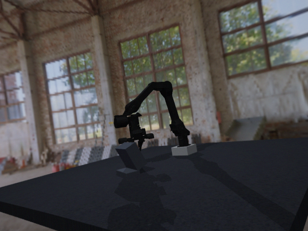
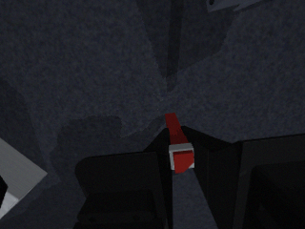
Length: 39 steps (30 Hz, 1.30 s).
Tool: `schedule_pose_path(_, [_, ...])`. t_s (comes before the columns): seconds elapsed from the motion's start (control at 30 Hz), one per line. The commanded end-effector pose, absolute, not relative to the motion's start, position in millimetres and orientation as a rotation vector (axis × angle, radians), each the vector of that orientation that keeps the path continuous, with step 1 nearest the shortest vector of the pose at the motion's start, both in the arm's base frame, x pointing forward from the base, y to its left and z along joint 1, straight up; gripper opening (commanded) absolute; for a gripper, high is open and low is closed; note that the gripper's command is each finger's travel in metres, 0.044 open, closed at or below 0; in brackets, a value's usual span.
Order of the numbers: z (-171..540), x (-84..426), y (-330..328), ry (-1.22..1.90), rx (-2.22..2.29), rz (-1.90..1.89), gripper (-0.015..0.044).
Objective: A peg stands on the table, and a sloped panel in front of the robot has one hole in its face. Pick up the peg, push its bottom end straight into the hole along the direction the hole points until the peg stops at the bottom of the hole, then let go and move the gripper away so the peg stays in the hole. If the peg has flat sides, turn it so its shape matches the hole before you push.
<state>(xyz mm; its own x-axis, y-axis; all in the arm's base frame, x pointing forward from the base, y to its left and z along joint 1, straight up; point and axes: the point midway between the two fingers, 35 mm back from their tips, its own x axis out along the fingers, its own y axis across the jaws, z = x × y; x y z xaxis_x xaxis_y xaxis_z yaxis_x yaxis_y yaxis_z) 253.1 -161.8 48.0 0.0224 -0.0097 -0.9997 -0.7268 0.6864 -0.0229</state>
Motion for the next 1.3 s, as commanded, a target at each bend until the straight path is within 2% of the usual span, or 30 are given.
schedule_pose_path(0.0, [66.1,255.0,-163.0,1.456,-0.655,0.615,0.0])
schedule_pose_path(0.43, [113.8,254.8,-161.8,1.458,-0.656,0.617,0.0])
schedule_pose_path(1.27, [106.9,266.8,-147.1,1.479,-0.681,0.438,0.0])
